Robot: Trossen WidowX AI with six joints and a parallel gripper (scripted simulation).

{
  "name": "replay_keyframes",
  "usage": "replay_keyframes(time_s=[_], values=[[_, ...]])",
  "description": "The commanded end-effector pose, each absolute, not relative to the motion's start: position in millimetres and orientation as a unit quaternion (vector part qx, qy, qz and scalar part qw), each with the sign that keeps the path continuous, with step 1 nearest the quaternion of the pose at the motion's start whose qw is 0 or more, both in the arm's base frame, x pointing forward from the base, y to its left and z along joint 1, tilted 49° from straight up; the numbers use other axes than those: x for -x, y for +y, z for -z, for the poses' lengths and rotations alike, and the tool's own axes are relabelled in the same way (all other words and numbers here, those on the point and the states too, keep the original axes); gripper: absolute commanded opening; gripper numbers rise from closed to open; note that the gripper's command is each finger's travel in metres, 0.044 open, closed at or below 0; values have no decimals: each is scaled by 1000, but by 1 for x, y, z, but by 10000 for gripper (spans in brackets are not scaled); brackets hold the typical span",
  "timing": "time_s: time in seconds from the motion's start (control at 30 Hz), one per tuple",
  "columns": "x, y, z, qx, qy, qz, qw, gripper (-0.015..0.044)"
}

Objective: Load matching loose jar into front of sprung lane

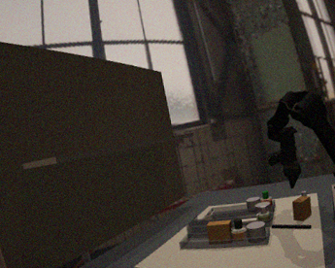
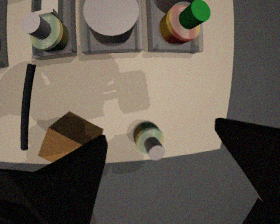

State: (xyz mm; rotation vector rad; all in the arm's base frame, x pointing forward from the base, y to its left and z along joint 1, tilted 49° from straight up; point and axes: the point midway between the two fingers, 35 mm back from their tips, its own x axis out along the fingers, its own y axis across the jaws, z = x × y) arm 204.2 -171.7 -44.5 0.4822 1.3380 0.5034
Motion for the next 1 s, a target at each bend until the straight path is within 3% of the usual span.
replay_keyframes(time_s=[0.0,0.97], values=[[-161,-177,59,-322,624,-246,668,440],[-163,-132,102,-327,624,-248,666,440]])
